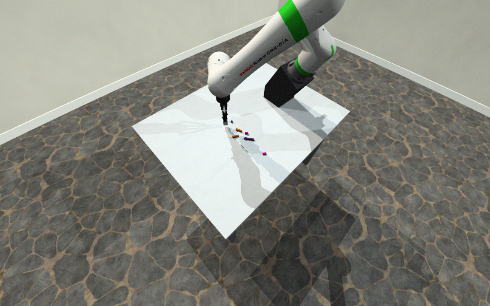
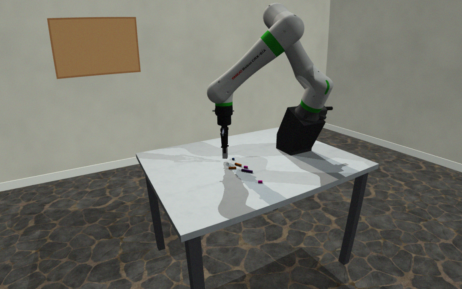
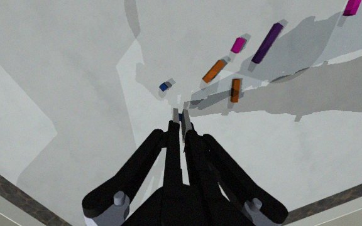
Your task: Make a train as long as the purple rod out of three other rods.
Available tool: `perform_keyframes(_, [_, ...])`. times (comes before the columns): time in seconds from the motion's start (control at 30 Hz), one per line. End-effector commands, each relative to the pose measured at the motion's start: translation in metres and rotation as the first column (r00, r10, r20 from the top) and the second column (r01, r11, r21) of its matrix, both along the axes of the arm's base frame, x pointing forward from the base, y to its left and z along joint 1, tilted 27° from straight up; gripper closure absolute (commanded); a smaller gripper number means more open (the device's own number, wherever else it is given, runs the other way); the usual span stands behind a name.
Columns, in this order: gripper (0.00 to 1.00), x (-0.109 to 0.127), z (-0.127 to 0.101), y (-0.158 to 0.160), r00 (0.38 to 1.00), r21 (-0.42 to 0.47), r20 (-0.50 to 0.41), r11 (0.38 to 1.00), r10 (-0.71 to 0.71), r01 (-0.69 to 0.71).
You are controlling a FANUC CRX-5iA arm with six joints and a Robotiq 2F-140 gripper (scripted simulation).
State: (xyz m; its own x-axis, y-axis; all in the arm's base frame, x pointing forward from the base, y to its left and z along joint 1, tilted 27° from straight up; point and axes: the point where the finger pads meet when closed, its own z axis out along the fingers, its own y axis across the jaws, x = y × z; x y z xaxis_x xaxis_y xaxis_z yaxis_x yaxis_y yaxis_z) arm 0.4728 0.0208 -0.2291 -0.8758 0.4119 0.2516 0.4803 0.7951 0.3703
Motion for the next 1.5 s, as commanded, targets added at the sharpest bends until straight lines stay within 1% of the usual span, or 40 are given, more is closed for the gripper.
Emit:
perform_keyframes(0.0, [0.97, 0.0001, -0.0051, 0.0021, 1.000, 0.000, 0.000, 1.000, 0.000, 0.000])
perform_keyframes(0.2, [0.97, -0.0001, -0.0091, 0.0040, 1.000, 0.000, 0.000, 1.000, 0.000, 0.000])
perform_keyframes(1.47, [0.97, -0.0001, -0.0093, 0.0041, 1.000, 0.000, 0.000, 1.000, 0.000, 0.000])
